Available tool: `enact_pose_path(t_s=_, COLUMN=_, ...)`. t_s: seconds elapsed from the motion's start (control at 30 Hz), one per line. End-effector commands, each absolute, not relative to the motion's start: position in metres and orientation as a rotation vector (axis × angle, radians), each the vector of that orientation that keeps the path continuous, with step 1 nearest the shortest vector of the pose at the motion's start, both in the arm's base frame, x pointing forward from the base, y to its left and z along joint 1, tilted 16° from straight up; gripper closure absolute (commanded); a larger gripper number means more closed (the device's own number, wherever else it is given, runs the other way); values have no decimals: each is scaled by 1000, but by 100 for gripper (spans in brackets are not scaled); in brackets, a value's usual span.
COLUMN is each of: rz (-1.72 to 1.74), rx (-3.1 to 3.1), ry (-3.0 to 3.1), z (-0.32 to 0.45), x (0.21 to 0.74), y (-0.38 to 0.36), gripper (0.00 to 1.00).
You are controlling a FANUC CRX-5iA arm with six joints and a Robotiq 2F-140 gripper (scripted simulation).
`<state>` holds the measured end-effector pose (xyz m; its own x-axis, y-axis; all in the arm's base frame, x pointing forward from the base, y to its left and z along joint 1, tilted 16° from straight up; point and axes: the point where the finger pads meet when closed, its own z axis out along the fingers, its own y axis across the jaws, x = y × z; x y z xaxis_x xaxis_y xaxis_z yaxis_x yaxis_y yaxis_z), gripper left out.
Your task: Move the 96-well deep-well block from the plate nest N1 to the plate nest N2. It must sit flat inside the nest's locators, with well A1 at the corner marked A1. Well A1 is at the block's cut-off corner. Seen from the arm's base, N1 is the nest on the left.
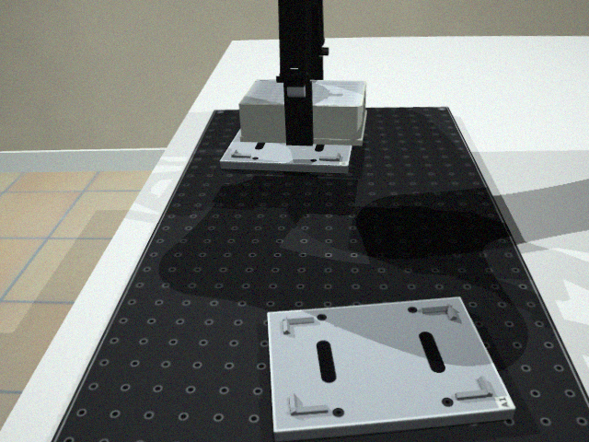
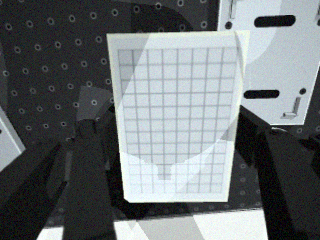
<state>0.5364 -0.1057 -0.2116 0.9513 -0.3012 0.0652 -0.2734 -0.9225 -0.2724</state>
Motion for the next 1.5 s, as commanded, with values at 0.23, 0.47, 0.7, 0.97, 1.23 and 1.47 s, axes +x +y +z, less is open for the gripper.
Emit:
enact_pose_path(t_s=0.23, rz=-156, rx=-2843, ry=425, z=-218, x=539, y=-135, gripper=90)
enact_pose_path(t_s=0.47, rz=-156, rx=-2843, ry=425, z=-223, x=540, y=-158, gripper=90)
enact_pose_path(t_s=0.7, rz=-156, rx=-2843, ry=425, z=-227, x=541, y=-174, gripper=90)
enact_pose_path(t_s=0.97, rz=-156, rx=-2843, ry=425, z=-233, x=542, y=-200, gripper=90)
enact_pose_path(t_s=1.23, rz=-156, rx=-2843, ry=425, z=-238, x=543, y=-219, gripper=90)
enact_pose_path(t_s=1.47, rz=-156, rx=-2843, ry=425, z=-239, x=544, y=-224, gripper=90)
